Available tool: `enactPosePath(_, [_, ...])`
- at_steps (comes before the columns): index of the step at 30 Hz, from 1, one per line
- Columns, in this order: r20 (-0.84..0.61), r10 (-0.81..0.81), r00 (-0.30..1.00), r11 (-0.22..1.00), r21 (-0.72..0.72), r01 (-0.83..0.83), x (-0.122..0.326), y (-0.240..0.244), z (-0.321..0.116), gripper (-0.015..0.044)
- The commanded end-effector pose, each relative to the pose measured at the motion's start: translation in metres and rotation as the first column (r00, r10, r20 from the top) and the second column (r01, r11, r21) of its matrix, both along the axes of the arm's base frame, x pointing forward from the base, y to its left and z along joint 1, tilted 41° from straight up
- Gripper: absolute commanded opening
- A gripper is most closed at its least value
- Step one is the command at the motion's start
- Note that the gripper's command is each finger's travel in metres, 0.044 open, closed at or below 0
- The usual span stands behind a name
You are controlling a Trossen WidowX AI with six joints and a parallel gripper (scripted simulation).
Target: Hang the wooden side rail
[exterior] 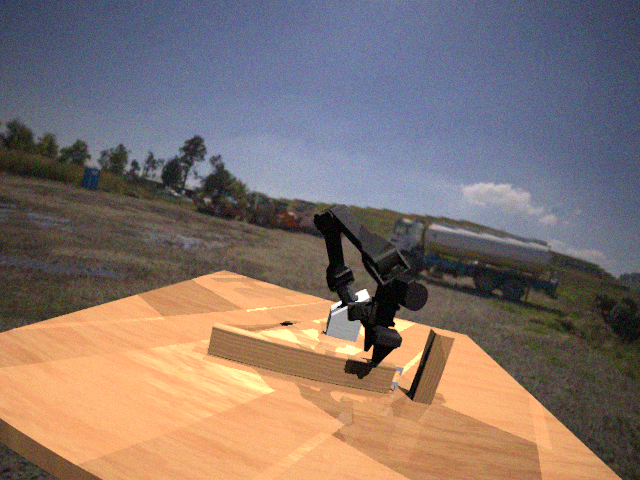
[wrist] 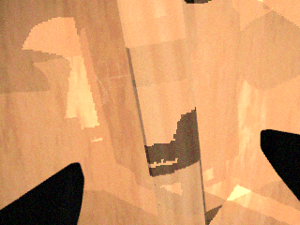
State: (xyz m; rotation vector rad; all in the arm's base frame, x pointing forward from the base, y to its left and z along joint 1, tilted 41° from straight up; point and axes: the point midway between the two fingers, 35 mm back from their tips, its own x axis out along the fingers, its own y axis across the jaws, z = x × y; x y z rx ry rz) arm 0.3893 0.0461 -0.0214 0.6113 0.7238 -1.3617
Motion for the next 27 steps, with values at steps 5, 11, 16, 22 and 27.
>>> enactPosePath(5, [-0.002, 0.003, 1.000, 1.000, -0.006, -0.003, 0.001, -0.009, -0.010, 0.0440])
enactPosePath(11, [-0.002, 0.003, 1.000, 1.000, -0.006, -0.003, 0.002, -0.016, -0.017, 0.0440])
enactPosePath(16, [-0.002, 0.003, 1.000, 1.000, -0.007, -0.003, 0.002, -0.021, -0.023, 0.0440])
enactPosePath(22, [-0.002, 0.003, 1.000, 1.000, -0.007, -0.003, 0.002, -0.027, -0.031, 0.0440])
enactPosePath(27, [-0.002, 0.003, 1.000, 1.000, -0.008, -0.003, 0.002, -0.033, -0.036, 0.0440])
